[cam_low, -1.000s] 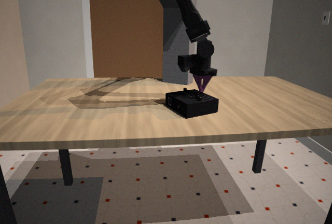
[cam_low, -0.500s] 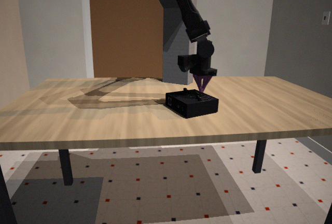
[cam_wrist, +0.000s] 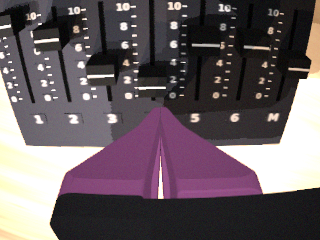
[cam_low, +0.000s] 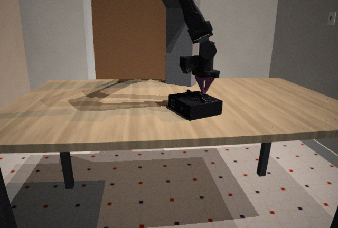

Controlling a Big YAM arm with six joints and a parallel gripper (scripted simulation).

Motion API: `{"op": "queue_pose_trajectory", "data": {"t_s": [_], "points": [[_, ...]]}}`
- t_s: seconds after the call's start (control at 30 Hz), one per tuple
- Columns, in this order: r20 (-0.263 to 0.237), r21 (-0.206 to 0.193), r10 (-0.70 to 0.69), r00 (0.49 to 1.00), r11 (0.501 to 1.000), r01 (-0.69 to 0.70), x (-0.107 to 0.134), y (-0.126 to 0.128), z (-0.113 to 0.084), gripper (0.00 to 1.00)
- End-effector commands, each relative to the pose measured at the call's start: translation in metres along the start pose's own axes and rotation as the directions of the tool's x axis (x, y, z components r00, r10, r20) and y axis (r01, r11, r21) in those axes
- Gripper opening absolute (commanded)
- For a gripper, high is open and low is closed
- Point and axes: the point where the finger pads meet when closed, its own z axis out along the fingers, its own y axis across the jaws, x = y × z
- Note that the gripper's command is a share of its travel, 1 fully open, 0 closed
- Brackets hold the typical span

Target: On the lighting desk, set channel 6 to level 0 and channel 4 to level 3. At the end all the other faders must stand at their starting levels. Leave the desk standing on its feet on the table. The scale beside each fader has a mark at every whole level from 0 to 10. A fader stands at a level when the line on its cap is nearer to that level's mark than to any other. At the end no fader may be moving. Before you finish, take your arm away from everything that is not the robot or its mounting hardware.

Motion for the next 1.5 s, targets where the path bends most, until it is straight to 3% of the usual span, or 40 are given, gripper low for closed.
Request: {"op": "queue_pose_trajectory", "data": {"t_s": [0.0,1.47], "points": [[0.011,-0.022,-0.003,1.0,1.0,0.003,-0.0122,0.0147,-0.0052,0.0],[0.013,-0.016,0.0,1.0,1.0,0.0,-0.0135,0.0112,-0.0028,0.0]]}}
